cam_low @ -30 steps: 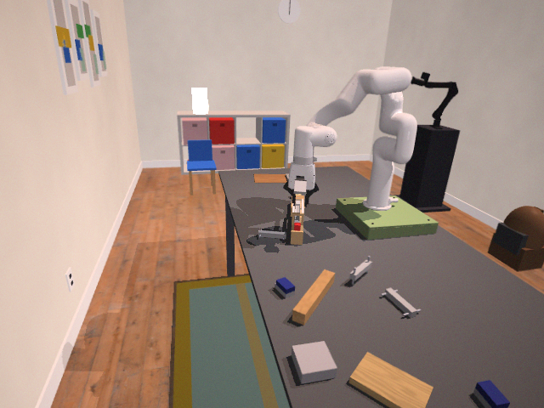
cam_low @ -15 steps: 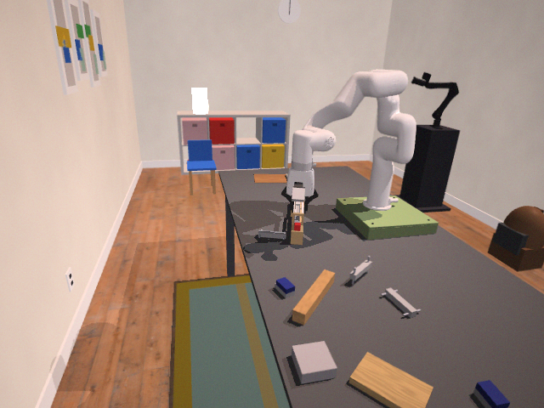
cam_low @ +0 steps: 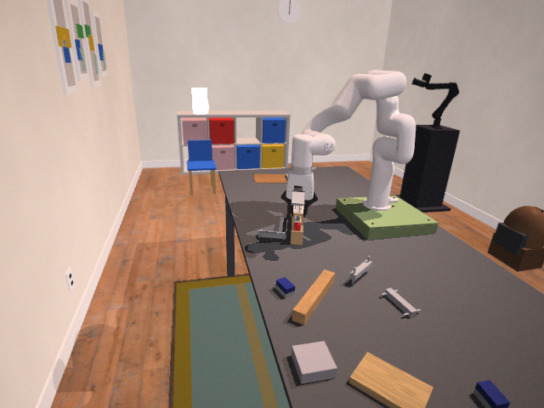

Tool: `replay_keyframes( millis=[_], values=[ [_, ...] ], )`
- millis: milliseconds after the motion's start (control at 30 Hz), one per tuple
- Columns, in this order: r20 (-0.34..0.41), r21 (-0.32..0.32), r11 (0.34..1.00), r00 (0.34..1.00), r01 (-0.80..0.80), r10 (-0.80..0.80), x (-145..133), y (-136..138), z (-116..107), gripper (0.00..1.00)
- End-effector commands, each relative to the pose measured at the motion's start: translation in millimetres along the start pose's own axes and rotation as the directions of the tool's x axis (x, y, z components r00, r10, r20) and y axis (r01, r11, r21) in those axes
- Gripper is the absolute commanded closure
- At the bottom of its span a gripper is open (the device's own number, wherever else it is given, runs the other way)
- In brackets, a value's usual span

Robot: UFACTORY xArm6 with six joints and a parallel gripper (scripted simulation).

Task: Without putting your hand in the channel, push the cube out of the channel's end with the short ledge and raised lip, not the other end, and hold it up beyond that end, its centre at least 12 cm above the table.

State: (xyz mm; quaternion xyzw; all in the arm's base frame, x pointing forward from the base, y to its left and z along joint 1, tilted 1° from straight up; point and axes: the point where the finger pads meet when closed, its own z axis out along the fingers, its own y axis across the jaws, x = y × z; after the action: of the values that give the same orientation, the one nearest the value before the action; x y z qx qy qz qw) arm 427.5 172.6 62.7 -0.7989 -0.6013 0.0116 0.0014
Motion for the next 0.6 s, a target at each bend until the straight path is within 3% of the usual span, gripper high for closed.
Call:
replay_keyframes(
  millis=[0, 300, 567],
  values=[
    [-0.002, -0.003, 1.0, 1.0, 0.0, 0.0, 1, 2, 28, 0.57],
    [-0.002, -0.003, 1.0, 1.0, 0.0, 0.0, 1, 2, 33, 0.57],
    [-0.002, -0.003, 1.0, 1.0, 0.0, 0.0, 1, 2, 50, 0.57]
  ],
)
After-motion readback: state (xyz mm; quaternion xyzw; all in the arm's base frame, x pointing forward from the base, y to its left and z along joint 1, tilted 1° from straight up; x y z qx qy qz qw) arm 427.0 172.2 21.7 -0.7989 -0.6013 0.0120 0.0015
